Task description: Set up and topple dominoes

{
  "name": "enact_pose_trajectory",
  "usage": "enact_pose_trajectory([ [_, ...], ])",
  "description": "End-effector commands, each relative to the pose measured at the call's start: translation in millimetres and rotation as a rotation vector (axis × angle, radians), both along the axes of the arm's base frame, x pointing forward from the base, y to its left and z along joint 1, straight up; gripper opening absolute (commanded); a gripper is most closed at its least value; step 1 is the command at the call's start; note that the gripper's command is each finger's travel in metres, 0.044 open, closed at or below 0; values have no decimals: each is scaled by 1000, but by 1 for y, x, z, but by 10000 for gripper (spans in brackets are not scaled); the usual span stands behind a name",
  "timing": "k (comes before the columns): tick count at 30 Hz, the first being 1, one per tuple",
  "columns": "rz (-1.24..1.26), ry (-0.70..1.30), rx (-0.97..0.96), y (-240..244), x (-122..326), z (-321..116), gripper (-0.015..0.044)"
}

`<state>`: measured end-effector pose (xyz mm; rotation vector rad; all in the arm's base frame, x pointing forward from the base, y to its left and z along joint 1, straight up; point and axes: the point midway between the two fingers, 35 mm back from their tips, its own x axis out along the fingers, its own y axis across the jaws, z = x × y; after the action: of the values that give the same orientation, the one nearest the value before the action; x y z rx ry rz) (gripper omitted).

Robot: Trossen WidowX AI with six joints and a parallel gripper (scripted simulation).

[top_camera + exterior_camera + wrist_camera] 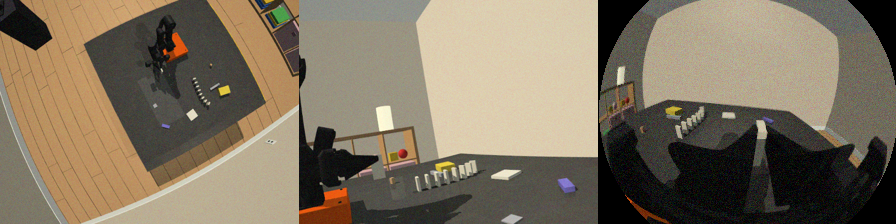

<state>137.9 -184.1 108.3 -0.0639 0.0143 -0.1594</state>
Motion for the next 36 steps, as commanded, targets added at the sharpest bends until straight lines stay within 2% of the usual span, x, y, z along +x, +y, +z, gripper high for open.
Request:
enact_pose_trajectory([
  [1,5,-3,13,3,0,-1,24],
  [14,5,-2,13,2,0,-3,24],
  [36,22,22,17,-8,2,-49,24],
])
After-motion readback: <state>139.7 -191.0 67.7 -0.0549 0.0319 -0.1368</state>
